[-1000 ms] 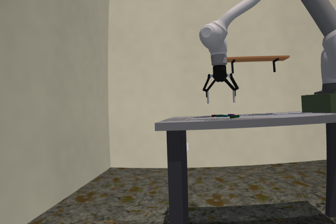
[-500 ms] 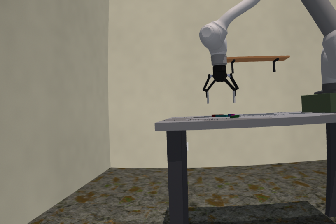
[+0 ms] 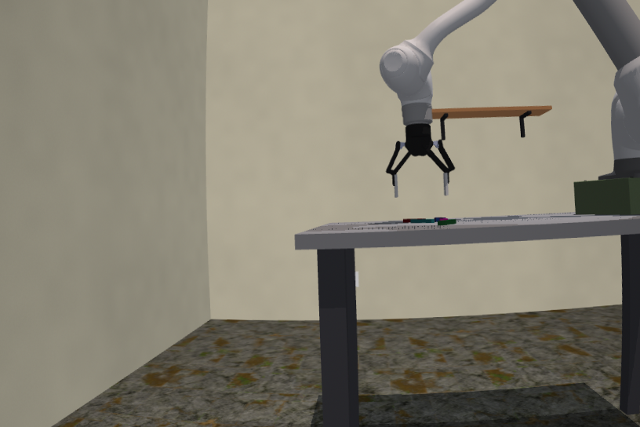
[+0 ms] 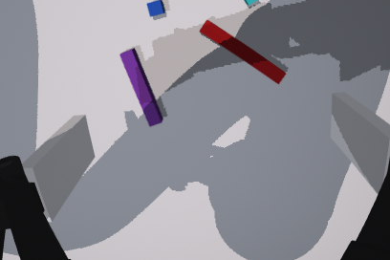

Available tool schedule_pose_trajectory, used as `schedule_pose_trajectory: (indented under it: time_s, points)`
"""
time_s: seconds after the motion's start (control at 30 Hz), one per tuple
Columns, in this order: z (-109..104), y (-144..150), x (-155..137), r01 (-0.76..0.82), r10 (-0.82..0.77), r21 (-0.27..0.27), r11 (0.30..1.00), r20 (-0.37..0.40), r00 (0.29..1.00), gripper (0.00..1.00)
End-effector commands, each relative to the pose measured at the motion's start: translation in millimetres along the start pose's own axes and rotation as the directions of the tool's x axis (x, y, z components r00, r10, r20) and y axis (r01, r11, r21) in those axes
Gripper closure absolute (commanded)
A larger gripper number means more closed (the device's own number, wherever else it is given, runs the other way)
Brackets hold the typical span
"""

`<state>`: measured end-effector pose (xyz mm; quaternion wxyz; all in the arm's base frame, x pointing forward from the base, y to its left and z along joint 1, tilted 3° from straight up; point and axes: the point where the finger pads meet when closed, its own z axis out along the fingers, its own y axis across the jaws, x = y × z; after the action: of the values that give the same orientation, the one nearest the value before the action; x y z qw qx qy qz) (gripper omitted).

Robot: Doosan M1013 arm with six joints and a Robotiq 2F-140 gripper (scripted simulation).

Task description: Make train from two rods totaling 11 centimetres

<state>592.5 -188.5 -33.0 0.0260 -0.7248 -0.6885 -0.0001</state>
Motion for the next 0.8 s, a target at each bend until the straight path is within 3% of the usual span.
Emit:
schedule_pose_trajectory:
  time_s: [0.0, 0.4, 0.6, 0.77]
  points:
    - [3, -2, -1, -0.002, 0.002, 0.003, 1.0, 0.002, 1.0, 0.0]
    - [3, -1, 3, 0.063, -0.063, 0.003, 0.998, 0.002, 0.998, 0.0]
    - [3, 1, 15, 0.258, -0.258, 0.003, 0.966, 0.002, 0.966, 0.0]
    - [3, 4, 29, 0.475, -0.475, 0.004, 0.88, 0.001, 0.88, 0.0]
